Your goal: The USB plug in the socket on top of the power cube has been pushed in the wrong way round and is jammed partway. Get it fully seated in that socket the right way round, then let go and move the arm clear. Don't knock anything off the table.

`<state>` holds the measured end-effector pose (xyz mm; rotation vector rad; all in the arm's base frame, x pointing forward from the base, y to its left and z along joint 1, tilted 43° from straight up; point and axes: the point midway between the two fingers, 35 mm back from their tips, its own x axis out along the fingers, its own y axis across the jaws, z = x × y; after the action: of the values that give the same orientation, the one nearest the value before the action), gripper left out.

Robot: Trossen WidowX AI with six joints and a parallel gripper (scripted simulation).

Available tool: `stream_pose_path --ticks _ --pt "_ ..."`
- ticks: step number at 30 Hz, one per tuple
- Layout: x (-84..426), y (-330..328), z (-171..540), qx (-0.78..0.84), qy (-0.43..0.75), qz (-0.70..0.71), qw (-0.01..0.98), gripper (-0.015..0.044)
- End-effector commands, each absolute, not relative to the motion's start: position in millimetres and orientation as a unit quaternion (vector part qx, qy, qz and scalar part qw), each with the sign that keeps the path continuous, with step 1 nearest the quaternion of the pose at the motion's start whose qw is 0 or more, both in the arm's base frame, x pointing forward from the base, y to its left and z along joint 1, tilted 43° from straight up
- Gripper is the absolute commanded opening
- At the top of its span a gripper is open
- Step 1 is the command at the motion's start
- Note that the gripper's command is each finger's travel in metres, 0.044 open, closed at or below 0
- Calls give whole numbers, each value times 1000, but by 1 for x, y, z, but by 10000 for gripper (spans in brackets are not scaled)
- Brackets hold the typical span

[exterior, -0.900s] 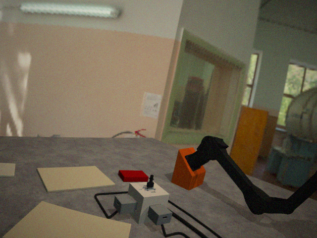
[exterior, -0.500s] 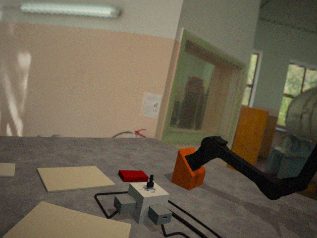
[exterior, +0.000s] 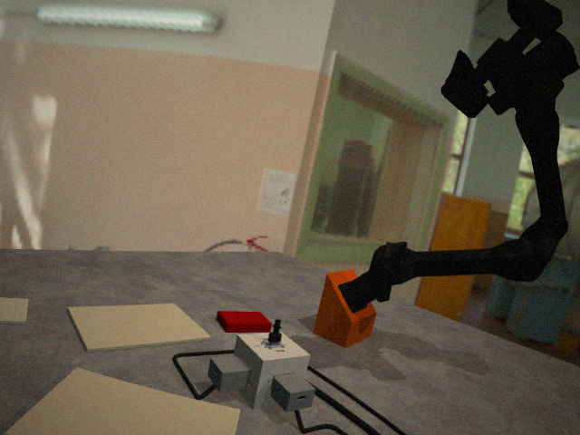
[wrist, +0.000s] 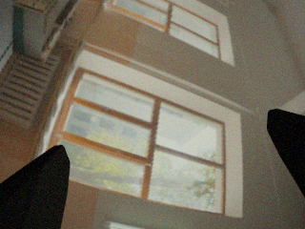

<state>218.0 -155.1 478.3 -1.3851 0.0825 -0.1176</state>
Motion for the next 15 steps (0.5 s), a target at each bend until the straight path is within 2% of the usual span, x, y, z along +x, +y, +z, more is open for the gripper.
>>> stream_pose_path --ticks 1,8,15 --pt "258 -174 420 -548 81 15 832 440" --pt "316 -163 288 -416 191 199 867 440" --pt "325 -93 157 -276 308 430 803 440"
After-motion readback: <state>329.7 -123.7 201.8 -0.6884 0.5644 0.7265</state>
